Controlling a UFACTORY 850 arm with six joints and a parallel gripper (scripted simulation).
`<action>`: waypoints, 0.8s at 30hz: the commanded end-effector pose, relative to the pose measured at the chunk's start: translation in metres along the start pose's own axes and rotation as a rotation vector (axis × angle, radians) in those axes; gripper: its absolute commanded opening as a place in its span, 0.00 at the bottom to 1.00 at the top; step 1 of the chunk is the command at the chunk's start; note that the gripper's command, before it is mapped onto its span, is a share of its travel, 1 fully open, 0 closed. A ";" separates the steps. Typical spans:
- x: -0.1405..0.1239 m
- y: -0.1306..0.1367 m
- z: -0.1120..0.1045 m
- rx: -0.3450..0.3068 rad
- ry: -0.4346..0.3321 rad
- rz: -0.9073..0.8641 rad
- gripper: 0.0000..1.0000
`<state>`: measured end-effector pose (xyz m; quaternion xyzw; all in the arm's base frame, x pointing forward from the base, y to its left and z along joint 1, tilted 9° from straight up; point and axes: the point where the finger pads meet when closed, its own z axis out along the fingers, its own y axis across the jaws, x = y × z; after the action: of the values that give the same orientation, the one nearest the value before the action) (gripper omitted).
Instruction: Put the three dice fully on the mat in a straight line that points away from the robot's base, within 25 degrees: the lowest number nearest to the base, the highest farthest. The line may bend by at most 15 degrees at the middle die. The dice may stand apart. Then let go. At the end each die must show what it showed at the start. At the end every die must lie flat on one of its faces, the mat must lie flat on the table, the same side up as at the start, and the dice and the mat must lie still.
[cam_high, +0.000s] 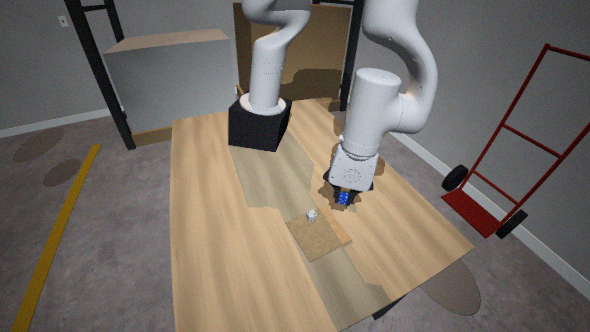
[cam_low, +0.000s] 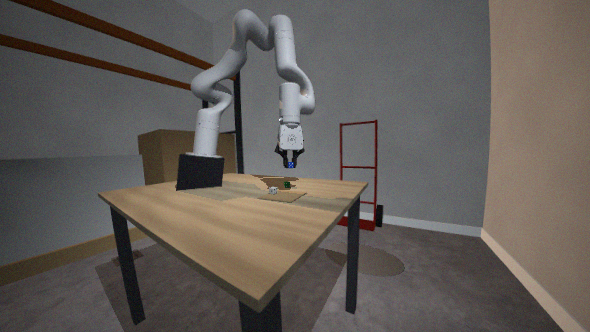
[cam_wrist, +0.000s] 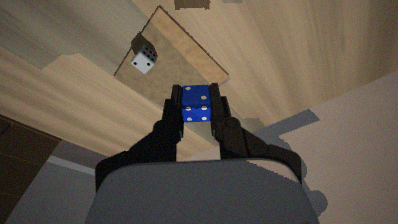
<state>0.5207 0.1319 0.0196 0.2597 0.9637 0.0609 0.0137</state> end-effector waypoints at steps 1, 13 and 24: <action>-0.012 -0.010 -0.001 -0.029 0.001 -0.172 0.21; -0.040 -0.041 -0.003 -0.029 -0.005 -0.615 0.21; -0.043 -0.044 -0.003 -0.029 -0.005 -0.656 0.21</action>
<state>0.5351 0.0725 0.0161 -0.0633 0.9957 0.0582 0.0331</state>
